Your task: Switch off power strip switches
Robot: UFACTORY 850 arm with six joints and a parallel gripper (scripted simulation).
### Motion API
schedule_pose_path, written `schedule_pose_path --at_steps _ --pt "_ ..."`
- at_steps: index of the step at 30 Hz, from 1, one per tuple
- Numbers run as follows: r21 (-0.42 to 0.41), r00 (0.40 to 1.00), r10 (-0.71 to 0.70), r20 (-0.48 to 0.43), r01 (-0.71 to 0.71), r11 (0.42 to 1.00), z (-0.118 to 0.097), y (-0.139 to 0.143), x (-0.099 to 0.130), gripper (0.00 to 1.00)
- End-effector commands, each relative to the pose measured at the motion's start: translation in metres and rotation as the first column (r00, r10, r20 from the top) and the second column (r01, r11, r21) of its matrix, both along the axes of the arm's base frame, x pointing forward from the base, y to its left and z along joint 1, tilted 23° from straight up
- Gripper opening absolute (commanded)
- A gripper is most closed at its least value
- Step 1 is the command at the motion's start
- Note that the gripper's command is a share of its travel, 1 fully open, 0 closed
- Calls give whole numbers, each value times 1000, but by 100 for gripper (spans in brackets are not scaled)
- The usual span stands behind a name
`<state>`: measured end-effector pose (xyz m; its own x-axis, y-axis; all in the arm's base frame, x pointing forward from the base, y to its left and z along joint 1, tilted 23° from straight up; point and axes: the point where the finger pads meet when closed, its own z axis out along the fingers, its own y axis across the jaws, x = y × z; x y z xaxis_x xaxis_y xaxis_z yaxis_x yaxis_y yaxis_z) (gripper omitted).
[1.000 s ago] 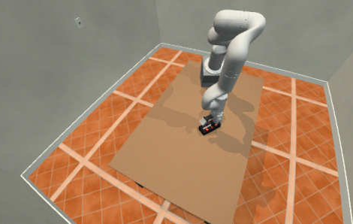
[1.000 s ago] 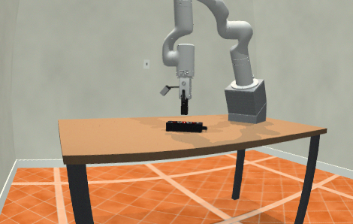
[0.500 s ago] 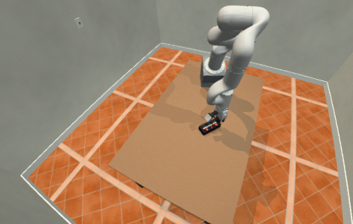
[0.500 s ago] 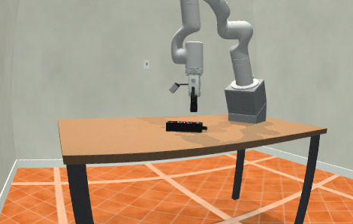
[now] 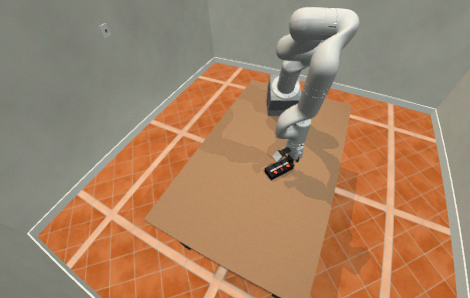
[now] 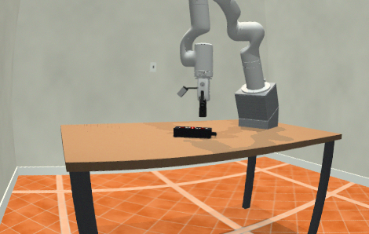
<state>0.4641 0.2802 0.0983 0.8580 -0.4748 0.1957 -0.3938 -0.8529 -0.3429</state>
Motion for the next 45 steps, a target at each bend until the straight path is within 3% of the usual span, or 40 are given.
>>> schedule_pose_path --at_steps 1,24,45 --pt "0 1000 0 1 0 1000 1 0 0 0" --pt "0 1000 0 2 0 1000 -2 1 1 0" --pt "-1 1000 -1 2 1 1000 -21 6 8 0"
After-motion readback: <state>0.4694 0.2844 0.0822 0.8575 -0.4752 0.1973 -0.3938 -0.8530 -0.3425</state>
